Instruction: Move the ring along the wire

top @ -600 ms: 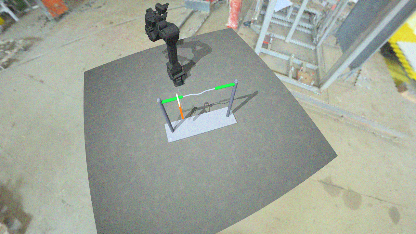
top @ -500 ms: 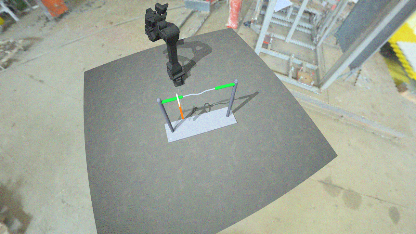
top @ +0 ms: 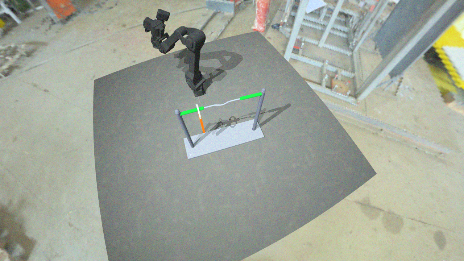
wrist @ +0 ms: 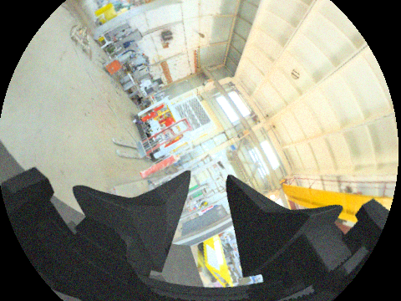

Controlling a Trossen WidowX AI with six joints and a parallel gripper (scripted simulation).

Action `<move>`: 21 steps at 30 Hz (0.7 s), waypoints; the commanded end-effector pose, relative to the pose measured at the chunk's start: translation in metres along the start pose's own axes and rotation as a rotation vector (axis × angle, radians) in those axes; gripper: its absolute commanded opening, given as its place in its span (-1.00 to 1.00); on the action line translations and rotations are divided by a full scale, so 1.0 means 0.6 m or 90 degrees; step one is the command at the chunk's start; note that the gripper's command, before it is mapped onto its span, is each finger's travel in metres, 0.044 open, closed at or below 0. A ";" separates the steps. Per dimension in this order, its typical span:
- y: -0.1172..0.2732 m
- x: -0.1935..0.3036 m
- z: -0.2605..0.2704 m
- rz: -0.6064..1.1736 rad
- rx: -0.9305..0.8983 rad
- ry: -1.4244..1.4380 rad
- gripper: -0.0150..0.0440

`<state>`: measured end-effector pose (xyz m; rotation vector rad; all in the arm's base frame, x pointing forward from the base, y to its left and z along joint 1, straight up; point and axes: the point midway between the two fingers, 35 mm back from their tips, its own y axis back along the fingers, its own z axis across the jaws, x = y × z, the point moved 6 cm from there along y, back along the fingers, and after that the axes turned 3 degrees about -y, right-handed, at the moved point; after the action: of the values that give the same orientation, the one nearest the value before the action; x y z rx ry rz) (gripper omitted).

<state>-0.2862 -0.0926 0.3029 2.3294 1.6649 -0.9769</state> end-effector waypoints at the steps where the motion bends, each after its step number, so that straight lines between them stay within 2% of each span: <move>1: 0.044 -0.032 0.013 -0.087 -0.061 -0.045 0.05; 21: 0.292 -0.132 0.036 -0.464 -0.412 -0.247 0.05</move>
<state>-0.1794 -0.2230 0.2886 1.2358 2.2010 -0.7886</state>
